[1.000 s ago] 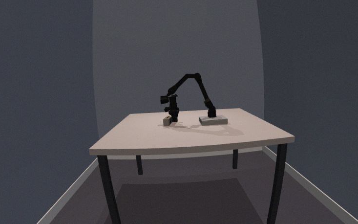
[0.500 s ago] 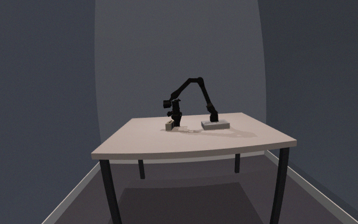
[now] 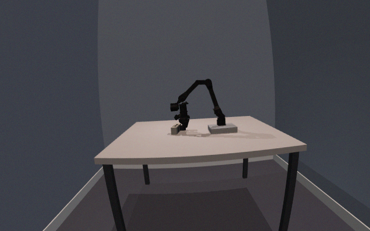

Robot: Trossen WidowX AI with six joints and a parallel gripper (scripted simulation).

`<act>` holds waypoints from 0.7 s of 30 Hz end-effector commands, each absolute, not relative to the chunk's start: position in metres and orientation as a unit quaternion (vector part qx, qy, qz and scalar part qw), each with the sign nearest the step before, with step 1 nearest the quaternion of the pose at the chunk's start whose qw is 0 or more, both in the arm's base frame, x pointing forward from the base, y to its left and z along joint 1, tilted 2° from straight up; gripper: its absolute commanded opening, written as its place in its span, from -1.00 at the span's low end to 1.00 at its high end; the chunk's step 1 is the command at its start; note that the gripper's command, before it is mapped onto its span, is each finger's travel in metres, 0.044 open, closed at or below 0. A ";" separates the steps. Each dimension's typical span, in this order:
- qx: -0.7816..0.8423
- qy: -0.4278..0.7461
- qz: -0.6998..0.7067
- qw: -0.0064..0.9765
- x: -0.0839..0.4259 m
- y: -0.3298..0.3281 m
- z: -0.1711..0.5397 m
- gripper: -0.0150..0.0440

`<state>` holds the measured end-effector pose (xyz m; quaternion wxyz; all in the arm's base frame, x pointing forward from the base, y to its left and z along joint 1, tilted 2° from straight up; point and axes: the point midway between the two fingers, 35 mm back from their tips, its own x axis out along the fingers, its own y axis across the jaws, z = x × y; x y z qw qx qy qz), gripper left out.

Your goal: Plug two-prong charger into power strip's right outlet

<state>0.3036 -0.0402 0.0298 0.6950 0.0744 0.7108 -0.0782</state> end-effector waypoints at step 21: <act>0.074 0.711 -0.081 0.695 0.276 -0.034 0.028 1.00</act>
